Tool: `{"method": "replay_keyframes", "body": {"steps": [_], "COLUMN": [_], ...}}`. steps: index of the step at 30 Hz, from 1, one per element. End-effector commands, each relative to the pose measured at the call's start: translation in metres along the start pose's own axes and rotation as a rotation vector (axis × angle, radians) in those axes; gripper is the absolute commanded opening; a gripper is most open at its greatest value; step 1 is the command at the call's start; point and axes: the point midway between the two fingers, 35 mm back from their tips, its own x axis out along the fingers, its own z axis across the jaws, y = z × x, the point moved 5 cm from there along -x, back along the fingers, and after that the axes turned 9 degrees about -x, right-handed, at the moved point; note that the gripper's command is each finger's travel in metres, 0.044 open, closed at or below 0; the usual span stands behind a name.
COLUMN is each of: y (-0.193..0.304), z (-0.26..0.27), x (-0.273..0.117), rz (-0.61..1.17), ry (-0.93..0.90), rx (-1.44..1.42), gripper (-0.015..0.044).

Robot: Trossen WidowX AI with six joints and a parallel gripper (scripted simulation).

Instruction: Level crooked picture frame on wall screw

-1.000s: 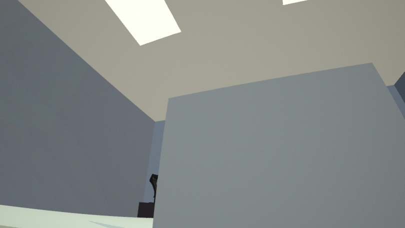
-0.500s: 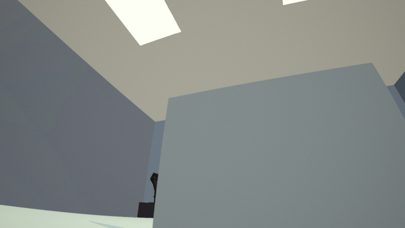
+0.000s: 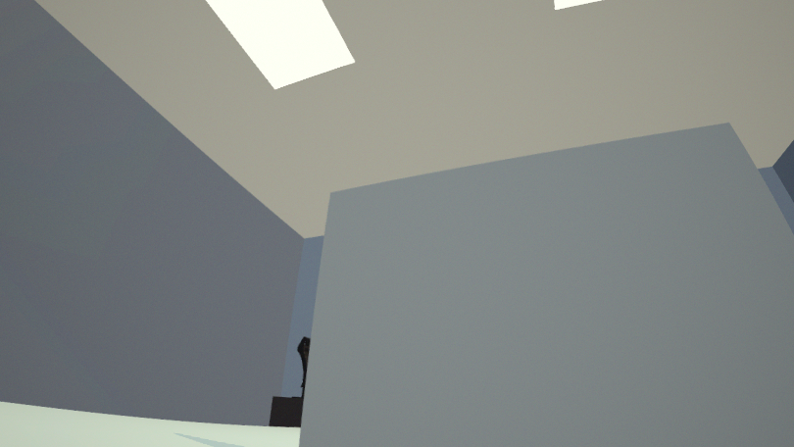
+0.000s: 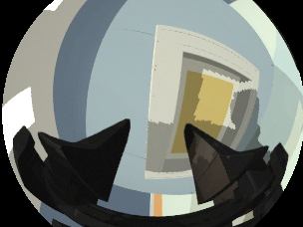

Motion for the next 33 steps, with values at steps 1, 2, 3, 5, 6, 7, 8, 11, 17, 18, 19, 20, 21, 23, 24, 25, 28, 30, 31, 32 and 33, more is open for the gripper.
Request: {"method": "replay_keyframes", "body": {"steps": [1, 2, 3, 5, 6, 7, 8, 11, 17, 18, 19, 20, 21, 23, 24, 25, 28, 30, 31, 32, 33], "y": [0.0008, 0.0008, 0.0008, 0.0008, 0.0008, 0.0008, 0.0008, 0.0008, 0.0008, 0.0008, 0.0008, 0.0008, 0.0008, 0.0008, 0.0010, 0.0013, 0.0014, 0.0014, 0.0014, 0.0014, 0.0014], "z": [0.0006, 0.0006, 0.0006, 0.0006, 0.0006, 0.0006, 0.0006, 0.0006, 0.0006, 0.0006, 0.0006, 0.0006, 0.0006, 0.0006, 0.0006, 0.0007, 0.0008, 0.0008, 0.0008, 0.0008, 0.0008], "x": [0.0009, 0.0009, 0.0009, 0.0009, 0.0009, 0.0009, 0.0009, 0.0009, 0.0009, 0.0009, 0.0009, 0.0009, 0.0009, 0.0009, 0.0009, 0.0010, 0.0010, 0.0010, 0.0010, 0.0010, 0.0010], "rz": [0.005, 0.005, 0.005, 0.005, 0.005, 0.005, 0.005, 0.005, 0.005, 0.005, 0.005, 0.005, 0.005, 0.005, 0.005, 0.005, 0.005, 0.005, 0.005, 0.005, 0.005], "ry": [0.000, 0.000, 0.000, 0.000, 0.000, 0.000, 0.000, 0.000, 0.000, 0.000, 0.000, 0.000, 0.000, 0.000, 0.000, -0.001, -0.001, -0.001, -0.001, -0.001, -0.001], "rx": [0.005, 0.005, 0.005, 0.005, 0.005, 0.005, 0.005, 0.005, 0.005, 0.005, 0.005, 0.005, 0.005, 0.005, 0.005, 0.005, 0.005, 0.005, 0.005, 0.005, 0.005], "gripper": [0.0260, 0.0260, 0.0260, 0.0260, 0.0260, 0.0260, 0.0260, 0.0260, 0.0260, 0.0260, 0.0260, 0.0260, 0.0260, 0.0260, 0.0260, 0.0260, 0.0260, 0.0208, 0.0181, 0.0155, 0.0129]}}
